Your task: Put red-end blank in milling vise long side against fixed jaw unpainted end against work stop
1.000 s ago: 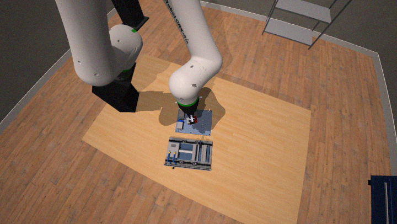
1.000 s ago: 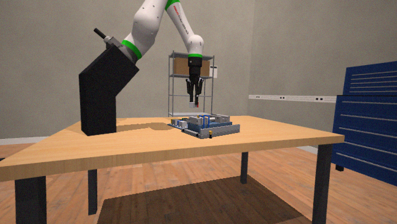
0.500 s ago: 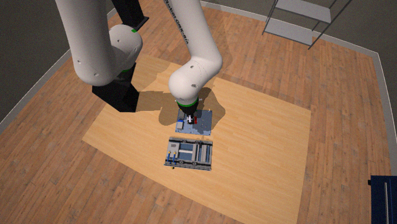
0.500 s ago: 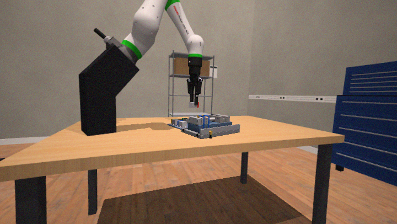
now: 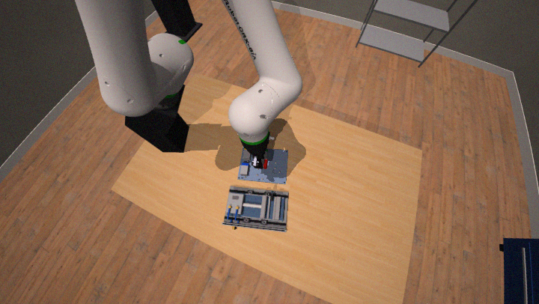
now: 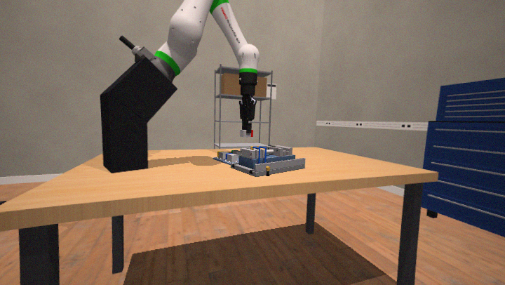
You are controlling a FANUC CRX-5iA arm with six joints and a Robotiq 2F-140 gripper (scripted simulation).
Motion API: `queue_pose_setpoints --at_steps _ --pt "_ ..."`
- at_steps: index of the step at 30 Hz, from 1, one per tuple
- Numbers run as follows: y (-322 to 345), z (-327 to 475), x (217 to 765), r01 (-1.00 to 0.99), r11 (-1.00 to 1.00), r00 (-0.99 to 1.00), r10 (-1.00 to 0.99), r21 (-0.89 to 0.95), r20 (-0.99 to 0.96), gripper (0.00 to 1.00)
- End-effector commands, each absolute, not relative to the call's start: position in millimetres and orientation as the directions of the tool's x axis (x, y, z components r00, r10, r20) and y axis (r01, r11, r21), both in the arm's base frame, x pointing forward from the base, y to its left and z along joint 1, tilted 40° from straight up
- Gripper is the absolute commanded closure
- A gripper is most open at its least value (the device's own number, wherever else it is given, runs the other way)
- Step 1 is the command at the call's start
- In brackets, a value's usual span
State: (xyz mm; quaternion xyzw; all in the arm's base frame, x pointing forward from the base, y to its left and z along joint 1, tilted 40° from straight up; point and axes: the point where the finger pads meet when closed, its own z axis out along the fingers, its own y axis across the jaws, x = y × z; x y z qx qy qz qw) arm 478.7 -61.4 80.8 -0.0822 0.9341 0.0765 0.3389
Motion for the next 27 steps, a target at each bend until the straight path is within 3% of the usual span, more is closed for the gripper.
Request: queue_pose_setpoints --at_steps 1,27 --pt "-61.7 81.4 478.9 -0.16 0.98 -0.768 -0.049 0.118 -0.639 0.9" --pt "-61.7 81.4 478.9 0.073 0.95 -0.781 0.243 0.302 -0.575 0.9"
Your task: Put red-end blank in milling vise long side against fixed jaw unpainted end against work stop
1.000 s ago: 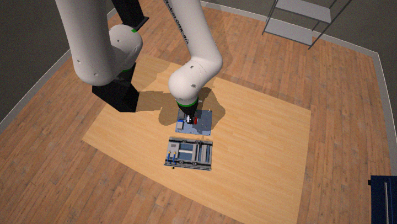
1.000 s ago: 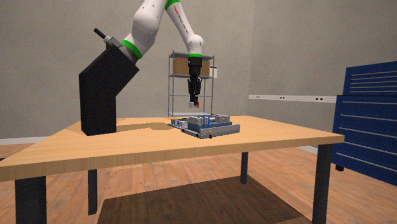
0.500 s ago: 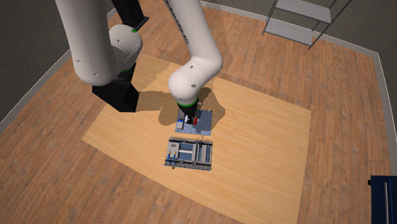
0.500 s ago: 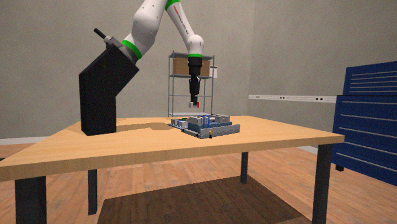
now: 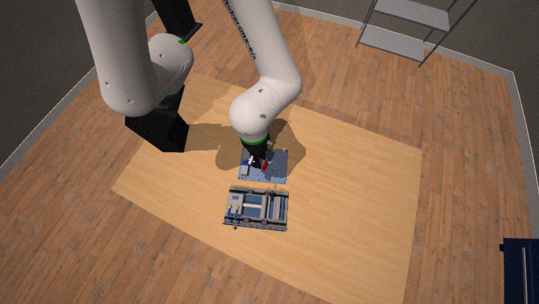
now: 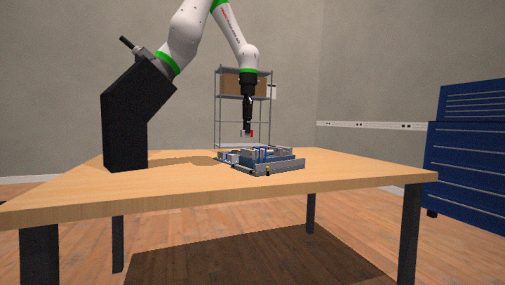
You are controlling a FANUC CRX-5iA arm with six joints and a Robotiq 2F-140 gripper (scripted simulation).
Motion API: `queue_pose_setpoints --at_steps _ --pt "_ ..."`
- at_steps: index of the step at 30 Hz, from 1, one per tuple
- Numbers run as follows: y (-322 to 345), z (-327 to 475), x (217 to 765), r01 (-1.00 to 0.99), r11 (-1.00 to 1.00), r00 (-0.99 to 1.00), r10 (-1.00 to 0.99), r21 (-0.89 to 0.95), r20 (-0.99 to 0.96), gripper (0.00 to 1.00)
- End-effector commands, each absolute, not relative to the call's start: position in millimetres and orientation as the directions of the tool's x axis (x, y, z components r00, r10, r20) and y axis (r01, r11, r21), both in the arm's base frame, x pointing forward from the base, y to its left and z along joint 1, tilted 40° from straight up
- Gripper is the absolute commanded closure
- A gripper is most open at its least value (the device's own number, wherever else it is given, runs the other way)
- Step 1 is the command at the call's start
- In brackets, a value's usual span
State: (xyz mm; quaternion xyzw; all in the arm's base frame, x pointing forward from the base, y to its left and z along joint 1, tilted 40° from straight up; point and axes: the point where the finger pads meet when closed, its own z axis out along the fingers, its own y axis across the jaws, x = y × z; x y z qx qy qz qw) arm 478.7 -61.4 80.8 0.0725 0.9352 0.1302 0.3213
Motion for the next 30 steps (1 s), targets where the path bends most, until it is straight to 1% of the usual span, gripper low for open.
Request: queue_pose_setpoints --at_steps 1,11,14,28,30 --pt "-61.7 81.4 478.9 0.083 0.948 -0.78 0.255 0.309 -0.571 0.9" --pt "-61.6 81.5 478.9 0.184 0.911 -0.764 0.369 0.37 -0.529 0.9" --pt "-61.7 81.5 478.9 0.184 0.908 -0.764 0.374 0.377 -0.526 0.9" --pt "-61.7 81.4 478.9 0.343 0.807 -0.706 0.559 0.48 -0.435 0.9" --pt "-61.7 81.4 478.9 0.343 0.807 -0.706 0.559 0.48 -0.435 0.9"
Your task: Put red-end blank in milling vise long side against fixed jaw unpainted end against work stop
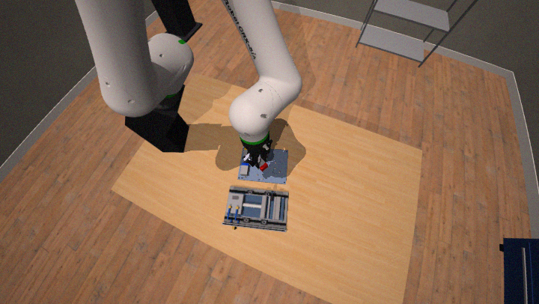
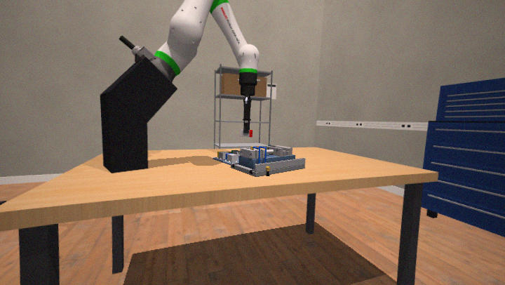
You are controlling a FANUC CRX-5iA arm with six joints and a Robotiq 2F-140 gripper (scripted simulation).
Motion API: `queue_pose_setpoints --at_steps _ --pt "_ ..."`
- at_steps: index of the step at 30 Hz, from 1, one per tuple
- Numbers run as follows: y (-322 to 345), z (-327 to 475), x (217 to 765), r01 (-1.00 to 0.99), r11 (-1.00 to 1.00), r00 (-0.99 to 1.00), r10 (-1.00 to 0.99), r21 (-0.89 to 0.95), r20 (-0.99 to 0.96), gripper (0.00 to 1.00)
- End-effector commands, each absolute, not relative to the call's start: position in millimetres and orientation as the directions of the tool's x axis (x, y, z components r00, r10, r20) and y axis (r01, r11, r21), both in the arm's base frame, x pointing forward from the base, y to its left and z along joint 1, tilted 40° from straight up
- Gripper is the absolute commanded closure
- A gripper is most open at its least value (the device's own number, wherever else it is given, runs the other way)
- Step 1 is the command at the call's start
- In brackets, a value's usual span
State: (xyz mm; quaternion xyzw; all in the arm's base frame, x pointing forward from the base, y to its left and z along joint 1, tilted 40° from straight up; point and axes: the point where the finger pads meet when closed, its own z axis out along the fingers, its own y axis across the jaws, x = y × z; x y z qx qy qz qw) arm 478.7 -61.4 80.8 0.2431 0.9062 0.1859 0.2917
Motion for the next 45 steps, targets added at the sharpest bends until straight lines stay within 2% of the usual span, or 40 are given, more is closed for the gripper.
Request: queue_pose_setpoints --at_steps 1,15,45 --pt "-61.7 81.4 478.9 0.343 0.804 -0.706 0.562 0.485 -0.432 0.9" --pt "-61.7 81.4 478.9 0.487 0.667 -0.615 0.72 0.565 -0.32 0.9" --pt "-61.7 81.5 478.9 0.678 0.356 -0.395 0.914 0.643 -0.091 0.9"
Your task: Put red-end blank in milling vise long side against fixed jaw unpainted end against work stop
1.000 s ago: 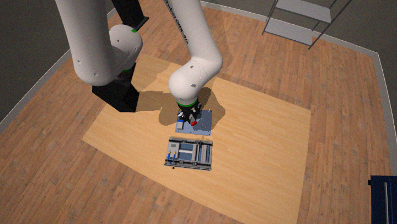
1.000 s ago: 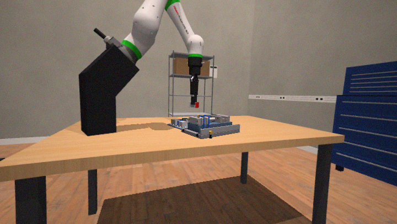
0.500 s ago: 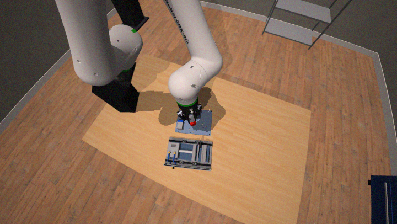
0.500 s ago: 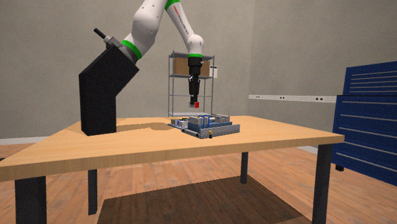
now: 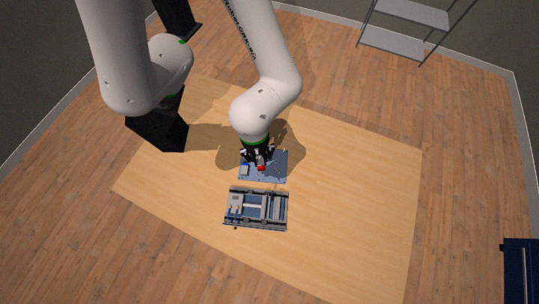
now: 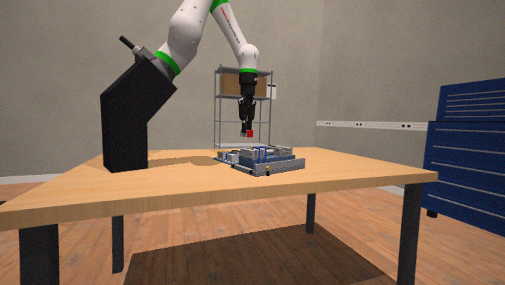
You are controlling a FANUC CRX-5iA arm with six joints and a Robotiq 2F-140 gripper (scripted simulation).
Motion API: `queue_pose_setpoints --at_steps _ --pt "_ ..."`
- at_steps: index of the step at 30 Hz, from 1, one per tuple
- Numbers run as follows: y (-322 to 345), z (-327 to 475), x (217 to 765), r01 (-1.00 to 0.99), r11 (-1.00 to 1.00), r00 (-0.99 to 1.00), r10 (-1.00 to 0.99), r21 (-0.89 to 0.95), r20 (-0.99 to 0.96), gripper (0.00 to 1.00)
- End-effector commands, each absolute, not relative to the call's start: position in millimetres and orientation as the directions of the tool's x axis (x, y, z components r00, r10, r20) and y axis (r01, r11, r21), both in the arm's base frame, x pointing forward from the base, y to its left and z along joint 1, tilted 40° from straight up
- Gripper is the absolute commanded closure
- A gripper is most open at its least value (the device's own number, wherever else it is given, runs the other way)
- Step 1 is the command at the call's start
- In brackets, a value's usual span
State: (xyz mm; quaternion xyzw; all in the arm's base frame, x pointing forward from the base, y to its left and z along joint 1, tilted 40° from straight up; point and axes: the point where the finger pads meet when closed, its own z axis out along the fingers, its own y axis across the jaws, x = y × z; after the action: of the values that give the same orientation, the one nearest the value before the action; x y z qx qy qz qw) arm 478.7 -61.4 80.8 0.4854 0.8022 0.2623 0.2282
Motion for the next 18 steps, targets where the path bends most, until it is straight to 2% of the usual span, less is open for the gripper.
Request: queue_pose_setpoints --at_steps 1,18 --pt "-61.6 81.5 478.9 0.684 0.342 -0.384 0.92 0.644 -0.081 0.9" --pt "-61.6 81.5 478.9 0.744 0.171 -0.252 0.967 0.646 0.034 0.9"
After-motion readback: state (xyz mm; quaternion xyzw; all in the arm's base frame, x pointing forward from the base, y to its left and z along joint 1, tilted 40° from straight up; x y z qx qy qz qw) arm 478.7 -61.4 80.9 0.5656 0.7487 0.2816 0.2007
